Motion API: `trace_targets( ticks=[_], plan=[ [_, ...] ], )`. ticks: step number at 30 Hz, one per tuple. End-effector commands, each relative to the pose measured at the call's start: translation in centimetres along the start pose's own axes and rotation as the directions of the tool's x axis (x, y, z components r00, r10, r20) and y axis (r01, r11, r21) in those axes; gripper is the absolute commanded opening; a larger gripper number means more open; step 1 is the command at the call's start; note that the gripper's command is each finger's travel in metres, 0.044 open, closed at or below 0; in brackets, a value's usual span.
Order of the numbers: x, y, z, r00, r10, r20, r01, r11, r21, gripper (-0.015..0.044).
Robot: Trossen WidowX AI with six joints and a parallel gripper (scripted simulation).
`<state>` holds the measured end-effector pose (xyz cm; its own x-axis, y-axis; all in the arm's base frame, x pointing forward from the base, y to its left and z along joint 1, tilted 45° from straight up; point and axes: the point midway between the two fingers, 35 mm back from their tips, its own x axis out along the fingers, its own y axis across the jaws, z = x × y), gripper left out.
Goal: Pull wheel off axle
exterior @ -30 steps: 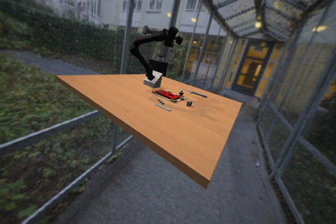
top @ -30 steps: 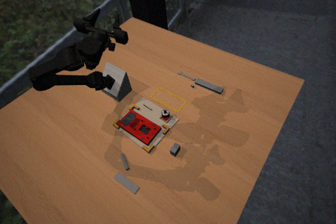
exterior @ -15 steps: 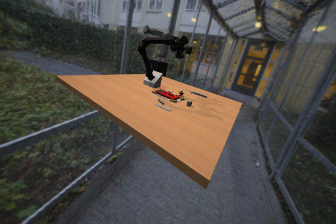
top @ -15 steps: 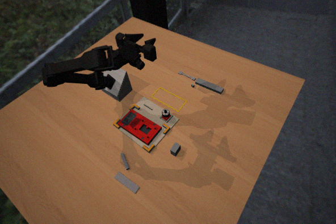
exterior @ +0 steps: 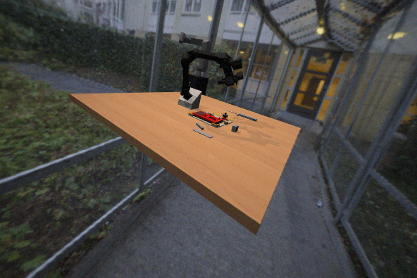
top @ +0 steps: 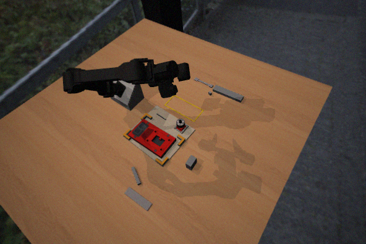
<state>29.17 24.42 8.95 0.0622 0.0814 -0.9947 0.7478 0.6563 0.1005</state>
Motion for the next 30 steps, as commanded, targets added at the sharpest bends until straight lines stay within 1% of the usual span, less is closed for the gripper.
trace_targets(
  ticks=[1, 4, 6, 10, 12, 13, 26, 30],
  plan=[
    [2.6, -1.2, 4.8, 0.963, -0.154, 0.219, 0.21, 0.942, -0.262, 0.03],
    [3.5, -2.2, 7.3, 0.912, -0.239, 0.334, 0.363, 0.847, -0.387, 0.03],
    [4.0, -2.8, 9.0, 0.865, -0.293, 0.406, 0.47, 0.756, -0.456, 0.03],
    [4.7, -4.0, 12.1, 0.747, -0.388, 0.539, 0.662, 0.505, -0.554, 0.03],
    [4.9, -4.5, 13.4, 0.687, -0.421, 0.592, 0.726, 0.371, -0.579, 0.03],
    [4.9, -4.6, 13.7, 0.671, -0.428, 0.605, 0.74, 0.334, -0.584, 0.03],
    [4.9, -4.6, 13.8, 0.666, -0.431, 0.609, 0.744, 0.322, -0.585, 0.03],
    [5.5, -4.5, 13.3, 0.666, -0.431, 0.609, 0.744, 0.322, -0.585, 0.03]
  ],
)
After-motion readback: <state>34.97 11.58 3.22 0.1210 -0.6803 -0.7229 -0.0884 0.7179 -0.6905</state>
